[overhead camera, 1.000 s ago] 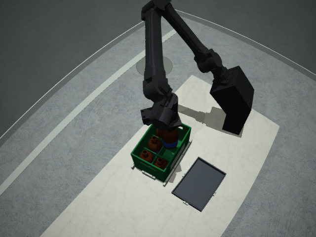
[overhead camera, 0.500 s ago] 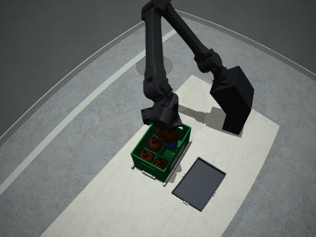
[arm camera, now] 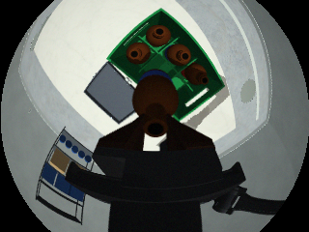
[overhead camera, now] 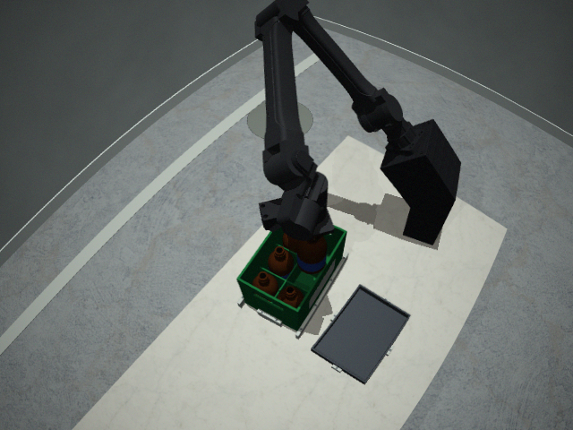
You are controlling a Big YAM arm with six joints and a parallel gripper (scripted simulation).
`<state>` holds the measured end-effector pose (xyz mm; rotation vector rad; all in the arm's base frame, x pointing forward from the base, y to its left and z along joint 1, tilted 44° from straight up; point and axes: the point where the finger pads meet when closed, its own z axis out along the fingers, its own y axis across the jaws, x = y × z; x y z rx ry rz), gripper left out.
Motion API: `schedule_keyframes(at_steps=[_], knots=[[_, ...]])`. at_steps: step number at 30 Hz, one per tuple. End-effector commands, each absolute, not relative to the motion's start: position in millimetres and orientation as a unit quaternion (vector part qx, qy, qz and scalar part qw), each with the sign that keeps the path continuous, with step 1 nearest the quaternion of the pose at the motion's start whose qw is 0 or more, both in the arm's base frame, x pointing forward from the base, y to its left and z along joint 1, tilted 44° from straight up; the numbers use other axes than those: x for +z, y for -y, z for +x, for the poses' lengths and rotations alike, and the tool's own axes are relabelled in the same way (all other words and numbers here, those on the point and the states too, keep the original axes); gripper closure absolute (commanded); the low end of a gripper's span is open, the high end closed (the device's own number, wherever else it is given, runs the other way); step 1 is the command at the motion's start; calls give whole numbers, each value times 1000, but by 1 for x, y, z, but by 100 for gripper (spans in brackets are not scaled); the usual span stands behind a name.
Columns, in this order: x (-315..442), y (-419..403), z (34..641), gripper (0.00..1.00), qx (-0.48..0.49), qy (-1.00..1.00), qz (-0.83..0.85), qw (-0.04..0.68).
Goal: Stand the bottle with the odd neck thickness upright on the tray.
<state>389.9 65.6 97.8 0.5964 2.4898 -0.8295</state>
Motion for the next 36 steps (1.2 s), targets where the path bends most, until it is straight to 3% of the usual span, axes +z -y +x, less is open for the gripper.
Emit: schedule_keyframes(at_steps=[1,36], knots=[[113,-90,405,100,-281,-901,217,248],[88,-136,409,100,-267,-901,224,258]])
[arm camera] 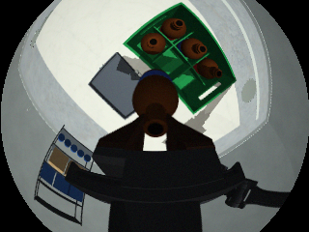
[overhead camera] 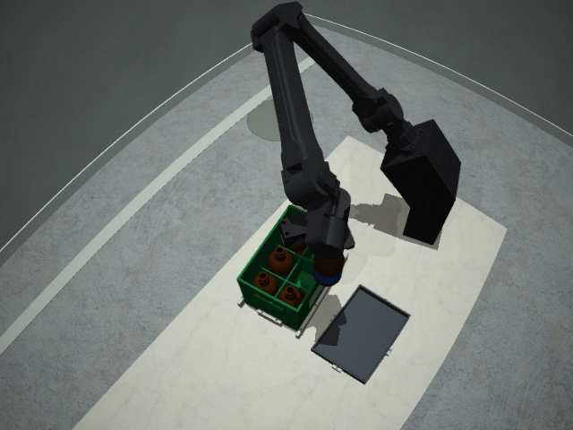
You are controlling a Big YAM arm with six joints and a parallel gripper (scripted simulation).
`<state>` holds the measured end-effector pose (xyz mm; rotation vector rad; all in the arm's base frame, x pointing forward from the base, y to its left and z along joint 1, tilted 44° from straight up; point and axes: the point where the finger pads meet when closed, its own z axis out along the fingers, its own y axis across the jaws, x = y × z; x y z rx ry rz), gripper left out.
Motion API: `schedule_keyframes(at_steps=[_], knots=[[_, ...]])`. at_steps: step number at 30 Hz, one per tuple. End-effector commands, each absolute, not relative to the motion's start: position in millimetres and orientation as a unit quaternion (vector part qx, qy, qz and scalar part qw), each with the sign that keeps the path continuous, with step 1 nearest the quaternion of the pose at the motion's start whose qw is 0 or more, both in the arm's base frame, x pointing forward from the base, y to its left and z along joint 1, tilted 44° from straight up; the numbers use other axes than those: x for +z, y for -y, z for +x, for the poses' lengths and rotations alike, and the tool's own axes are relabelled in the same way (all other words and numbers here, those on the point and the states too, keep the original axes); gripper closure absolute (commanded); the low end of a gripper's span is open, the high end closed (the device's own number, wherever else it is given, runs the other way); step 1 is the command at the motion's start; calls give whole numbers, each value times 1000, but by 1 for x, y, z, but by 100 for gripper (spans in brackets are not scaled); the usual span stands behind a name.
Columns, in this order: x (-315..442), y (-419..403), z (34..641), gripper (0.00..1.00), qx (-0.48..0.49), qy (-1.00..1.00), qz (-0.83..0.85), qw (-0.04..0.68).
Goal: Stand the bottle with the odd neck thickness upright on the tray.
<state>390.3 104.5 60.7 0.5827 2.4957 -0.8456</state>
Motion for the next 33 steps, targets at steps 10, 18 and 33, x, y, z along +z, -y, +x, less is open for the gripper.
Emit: schedule_keyframes(at_steps=[10,18,33], knots=[[60,-153,408,100,-277,-903,217,247],[59,-166,410,100,-270,-902,221,253],[29,-189,407,100,-281,-903,215,243]])
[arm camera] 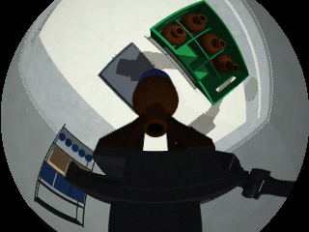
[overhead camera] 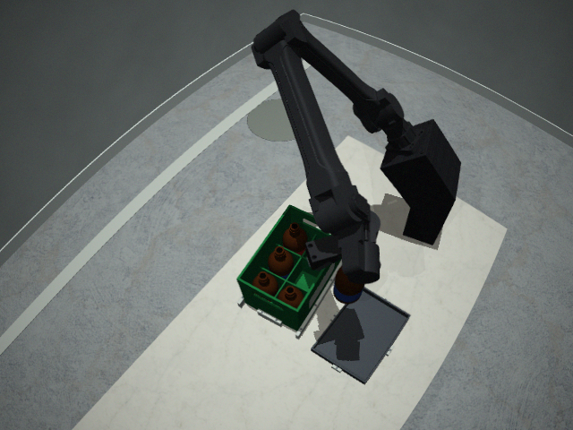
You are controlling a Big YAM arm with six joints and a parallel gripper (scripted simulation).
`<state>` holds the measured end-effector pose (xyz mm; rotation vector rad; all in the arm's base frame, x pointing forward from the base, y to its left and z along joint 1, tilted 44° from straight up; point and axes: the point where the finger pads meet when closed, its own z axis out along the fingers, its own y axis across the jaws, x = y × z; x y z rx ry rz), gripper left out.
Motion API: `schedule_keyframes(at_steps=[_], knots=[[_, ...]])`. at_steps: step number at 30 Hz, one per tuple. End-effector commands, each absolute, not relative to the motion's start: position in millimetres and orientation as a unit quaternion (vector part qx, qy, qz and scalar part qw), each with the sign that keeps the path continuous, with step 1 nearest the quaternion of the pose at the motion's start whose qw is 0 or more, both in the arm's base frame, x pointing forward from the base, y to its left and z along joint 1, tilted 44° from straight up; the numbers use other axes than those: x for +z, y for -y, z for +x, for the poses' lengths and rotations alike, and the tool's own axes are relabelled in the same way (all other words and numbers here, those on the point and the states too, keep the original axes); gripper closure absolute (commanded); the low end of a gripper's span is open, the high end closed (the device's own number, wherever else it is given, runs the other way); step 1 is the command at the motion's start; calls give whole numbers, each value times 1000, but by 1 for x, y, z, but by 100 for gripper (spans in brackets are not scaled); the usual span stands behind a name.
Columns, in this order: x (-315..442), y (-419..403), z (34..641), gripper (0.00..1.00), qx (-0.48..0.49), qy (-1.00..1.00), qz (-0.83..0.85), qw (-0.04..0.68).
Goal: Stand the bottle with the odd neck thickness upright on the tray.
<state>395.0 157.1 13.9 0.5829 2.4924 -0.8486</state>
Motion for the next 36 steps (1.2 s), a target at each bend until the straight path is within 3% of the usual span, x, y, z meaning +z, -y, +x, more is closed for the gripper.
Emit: schedule_keyframes(at_steps=[1,36], knots=[[41,-192,410,100,-269,-903,221,253],[-13,-238,409,100,-281,-903,214,243]])
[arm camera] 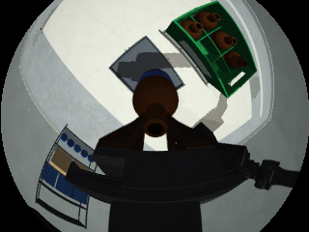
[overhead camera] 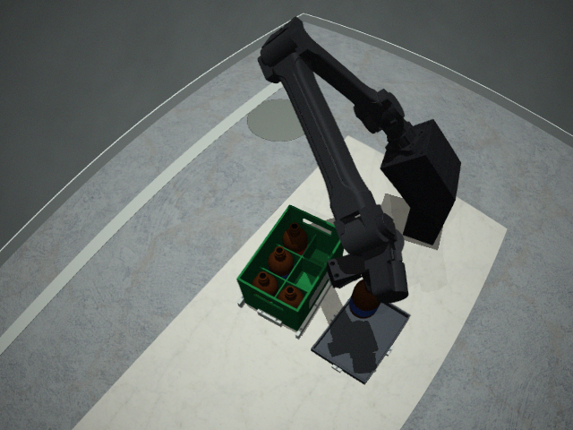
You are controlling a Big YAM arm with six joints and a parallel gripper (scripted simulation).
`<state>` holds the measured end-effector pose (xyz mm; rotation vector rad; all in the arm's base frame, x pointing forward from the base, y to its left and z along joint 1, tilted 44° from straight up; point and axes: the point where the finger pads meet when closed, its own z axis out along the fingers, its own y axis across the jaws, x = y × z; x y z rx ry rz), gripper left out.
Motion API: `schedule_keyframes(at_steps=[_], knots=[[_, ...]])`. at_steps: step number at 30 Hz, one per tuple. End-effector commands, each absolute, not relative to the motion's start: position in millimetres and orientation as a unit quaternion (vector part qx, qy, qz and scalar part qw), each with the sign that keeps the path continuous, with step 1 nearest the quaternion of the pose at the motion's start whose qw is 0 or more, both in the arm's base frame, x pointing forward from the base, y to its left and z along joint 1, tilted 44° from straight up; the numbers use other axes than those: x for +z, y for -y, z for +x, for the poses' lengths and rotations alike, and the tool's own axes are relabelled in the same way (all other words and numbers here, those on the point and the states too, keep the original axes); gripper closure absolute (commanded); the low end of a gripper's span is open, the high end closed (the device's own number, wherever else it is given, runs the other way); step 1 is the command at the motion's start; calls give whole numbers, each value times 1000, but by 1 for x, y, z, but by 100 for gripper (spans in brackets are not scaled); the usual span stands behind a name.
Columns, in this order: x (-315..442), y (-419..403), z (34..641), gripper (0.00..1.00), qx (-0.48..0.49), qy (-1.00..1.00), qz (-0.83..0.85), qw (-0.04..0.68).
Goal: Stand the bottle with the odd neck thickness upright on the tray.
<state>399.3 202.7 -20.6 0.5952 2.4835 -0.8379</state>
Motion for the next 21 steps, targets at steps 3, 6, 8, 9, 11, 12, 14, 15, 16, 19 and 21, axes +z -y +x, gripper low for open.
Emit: schedule_keyframes(at_steps=[3,6,8,9,11,12,14,15,16,19,21], knots=[[-15,-241,409,100,-280,-904,215,243],[-11,-245,410,100,-275,-904,217,247],[-10,-248,411,100,-273,-904,218,248],[-15,-247,410,100,-277,-903,216,246],[-21,-248,409,100,-281,-903,214,243],[-22,-249,409,100,-280,-903,215,244],[-21,-250,410,100,-279,-904,215,244],[-21,-250,410,100,-279,-904,215,244],[-7,-253,413,100,-267,-904,221,252],[-9,-255,413,100,-266,-904,221,253],[-17,-254,411,100,-273,-904,218,248]])
